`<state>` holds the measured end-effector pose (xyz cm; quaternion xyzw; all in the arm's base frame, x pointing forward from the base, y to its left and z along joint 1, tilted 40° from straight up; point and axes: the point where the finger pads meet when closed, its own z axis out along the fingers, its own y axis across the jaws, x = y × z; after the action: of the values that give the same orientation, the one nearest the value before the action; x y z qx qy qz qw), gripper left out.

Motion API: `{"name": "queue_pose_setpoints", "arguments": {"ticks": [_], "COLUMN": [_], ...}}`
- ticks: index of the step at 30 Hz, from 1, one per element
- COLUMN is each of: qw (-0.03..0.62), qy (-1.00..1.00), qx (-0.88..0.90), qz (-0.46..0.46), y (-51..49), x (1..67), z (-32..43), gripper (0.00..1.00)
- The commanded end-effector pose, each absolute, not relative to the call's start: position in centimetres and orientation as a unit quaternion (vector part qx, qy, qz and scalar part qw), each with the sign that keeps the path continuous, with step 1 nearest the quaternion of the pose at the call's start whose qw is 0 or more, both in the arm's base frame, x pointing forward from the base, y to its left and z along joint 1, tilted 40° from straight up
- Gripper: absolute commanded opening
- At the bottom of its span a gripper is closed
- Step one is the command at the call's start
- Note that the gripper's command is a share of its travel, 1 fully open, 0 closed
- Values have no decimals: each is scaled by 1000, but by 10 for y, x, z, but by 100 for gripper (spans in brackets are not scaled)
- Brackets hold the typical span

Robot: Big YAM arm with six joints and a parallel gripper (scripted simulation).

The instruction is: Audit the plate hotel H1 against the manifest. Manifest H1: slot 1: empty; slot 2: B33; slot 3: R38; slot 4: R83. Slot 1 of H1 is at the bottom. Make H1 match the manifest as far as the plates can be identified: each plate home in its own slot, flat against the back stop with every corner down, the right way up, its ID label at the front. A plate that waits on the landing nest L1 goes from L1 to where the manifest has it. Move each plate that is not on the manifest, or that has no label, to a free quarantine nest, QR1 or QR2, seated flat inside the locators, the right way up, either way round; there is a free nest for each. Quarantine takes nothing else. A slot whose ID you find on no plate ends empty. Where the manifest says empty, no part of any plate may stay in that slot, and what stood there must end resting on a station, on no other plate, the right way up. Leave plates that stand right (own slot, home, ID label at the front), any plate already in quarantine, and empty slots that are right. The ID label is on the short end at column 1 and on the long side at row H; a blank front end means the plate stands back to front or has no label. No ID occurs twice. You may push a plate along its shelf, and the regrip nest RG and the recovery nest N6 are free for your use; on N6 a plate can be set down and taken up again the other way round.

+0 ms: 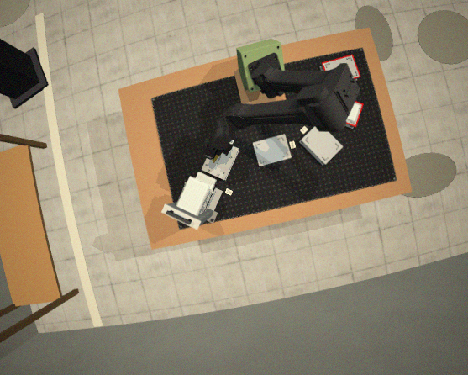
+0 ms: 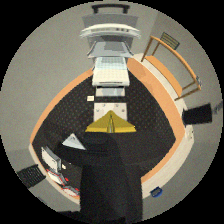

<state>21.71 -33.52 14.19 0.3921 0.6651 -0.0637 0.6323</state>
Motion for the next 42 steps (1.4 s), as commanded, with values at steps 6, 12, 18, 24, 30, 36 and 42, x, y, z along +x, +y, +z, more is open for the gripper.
{"name": "queue_pose_setpoints", "arguments": {"ticks": [6, 12, 18, 24, 30, 36, 42], "qw": [638, 638, 639, 638, 640, 639, 639], "qy": [662, 662, 662, 662, 660, 661, 661], "qx": [389, 388, 388, 388, 387, 387, 387], "qz": [-62, -62, -62, -62, -65, -63, -63], "y": [-348, -349, -352, -355, -358, -360, -363], "x": [227, 228, 230, 232, 232, 235, 237], "z": [153, 155, 158, 160, 162, 164, 166], "gripper": [0, 0, 0, 0, 0, 0, 0]}}
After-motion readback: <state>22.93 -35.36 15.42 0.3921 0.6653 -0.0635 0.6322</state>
